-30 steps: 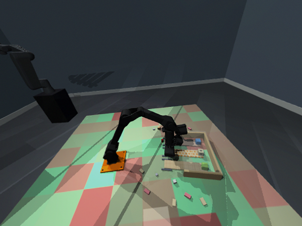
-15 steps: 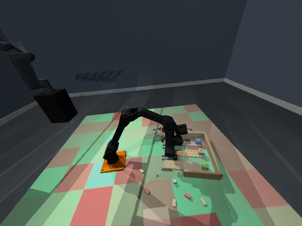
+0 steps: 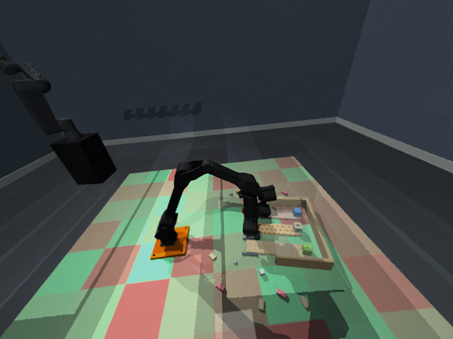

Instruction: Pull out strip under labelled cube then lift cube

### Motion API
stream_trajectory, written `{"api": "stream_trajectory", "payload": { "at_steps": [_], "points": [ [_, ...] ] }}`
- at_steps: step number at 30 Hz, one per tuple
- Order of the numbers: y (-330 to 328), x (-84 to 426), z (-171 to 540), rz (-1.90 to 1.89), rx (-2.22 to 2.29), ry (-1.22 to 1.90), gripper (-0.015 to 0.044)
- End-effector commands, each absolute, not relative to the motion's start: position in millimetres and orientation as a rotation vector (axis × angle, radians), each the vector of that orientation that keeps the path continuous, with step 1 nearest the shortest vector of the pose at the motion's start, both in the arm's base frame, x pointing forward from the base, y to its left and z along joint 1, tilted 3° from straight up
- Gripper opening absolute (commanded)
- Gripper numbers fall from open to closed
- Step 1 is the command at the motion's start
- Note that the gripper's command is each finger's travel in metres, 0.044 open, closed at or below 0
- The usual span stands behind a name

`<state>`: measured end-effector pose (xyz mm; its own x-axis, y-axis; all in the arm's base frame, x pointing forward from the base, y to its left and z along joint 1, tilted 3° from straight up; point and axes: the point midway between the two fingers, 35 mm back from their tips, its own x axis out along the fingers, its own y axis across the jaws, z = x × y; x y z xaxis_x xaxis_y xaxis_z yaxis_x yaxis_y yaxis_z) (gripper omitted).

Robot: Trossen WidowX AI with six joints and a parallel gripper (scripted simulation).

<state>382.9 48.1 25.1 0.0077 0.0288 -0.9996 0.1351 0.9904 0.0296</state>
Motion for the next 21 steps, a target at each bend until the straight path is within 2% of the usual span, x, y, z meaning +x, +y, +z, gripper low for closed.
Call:
{"api": "stream_trajectory", "payload": {
  "at_steps": [1,21],
  "points": [
    [48.9,372.2,20.5,-0.088,0.13,1.582,0.0],
    [52.9,341.5,19.9,-0.087,0.13,1.585,0.0]
  ]
}}
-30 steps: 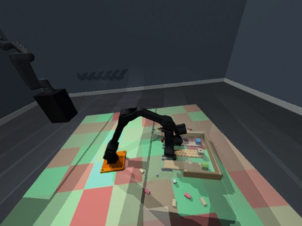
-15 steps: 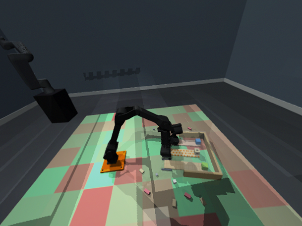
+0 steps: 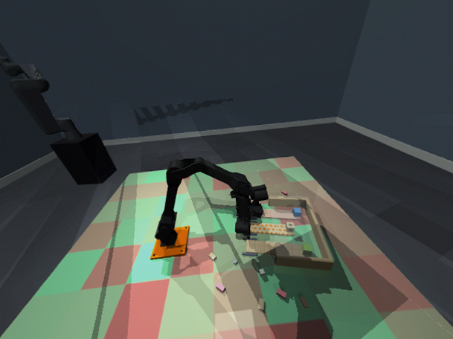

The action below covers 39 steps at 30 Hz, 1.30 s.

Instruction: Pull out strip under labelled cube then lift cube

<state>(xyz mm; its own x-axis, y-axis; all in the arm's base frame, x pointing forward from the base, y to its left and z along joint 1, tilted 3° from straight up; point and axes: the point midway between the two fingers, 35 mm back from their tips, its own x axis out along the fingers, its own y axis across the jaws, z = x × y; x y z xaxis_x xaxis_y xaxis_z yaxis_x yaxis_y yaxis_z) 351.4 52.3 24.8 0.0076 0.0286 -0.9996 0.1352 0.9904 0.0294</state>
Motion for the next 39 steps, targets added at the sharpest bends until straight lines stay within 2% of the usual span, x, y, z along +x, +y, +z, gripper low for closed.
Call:
{"api": "stream_trajectory", "payload": {
  "at_steps": [1,39],
  "points": [
    [53.1,340.0,19.9,-0.087,0.13,1.585,0.0],
    [60.5,282.5,20.0,-0.087,0.131,1.59,0.0]
  ]
}}
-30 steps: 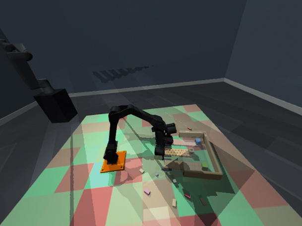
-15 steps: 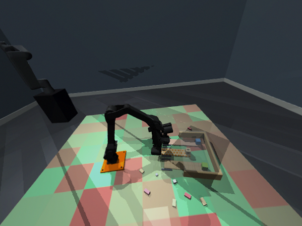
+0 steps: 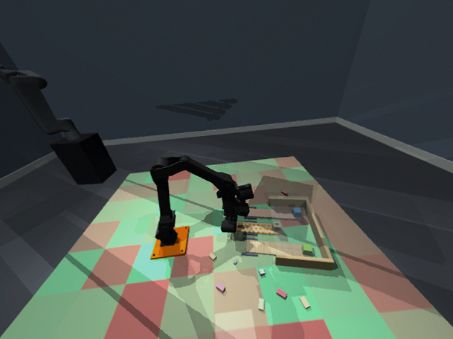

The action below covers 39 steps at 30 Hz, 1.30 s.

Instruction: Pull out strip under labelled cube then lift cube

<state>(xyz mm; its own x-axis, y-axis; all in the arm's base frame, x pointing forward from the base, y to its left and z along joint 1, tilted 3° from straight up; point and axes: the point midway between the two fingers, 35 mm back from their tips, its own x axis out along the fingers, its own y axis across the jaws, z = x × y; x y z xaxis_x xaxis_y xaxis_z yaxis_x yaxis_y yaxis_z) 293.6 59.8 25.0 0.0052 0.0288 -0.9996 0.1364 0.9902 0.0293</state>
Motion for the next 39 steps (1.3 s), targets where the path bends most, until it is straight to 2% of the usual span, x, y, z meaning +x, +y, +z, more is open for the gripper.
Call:
{"api": "stream_trajectory", "payload": {
  "at_steps": [1,39],
  "points": [
    [60.7,281.0,20.0,-0.087,0.131,1.59,0.0],
    [67.9,225.2,20.8,-0.087,0.132,1.596,0.0]
  ]
}}
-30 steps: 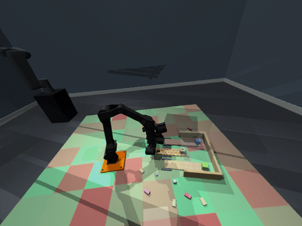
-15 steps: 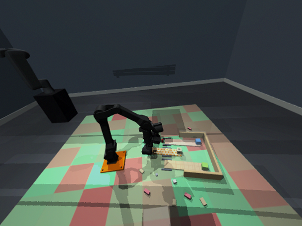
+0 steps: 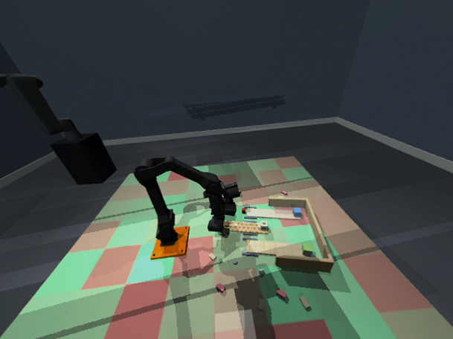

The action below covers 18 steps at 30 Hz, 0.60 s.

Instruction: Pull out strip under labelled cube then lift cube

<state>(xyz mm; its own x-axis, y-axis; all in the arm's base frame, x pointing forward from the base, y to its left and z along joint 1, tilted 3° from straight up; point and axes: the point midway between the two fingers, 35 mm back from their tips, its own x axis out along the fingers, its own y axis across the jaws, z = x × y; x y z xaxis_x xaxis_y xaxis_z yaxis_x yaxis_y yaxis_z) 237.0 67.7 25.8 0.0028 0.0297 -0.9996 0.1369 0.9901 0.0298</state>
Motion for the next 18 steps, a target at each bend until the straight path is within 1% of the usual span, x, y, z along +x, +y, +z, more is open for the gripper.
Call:
{"api": "stream_trajectory", "payload": {
  "at_steps": [1,18],
  "points": [
    [68.1,223.6,20.9,-0.087,0.132,1.596,0.0],
    [68.8,218.0,20.9,-0.087,0.132,1.596,0.0]
  ]
}}
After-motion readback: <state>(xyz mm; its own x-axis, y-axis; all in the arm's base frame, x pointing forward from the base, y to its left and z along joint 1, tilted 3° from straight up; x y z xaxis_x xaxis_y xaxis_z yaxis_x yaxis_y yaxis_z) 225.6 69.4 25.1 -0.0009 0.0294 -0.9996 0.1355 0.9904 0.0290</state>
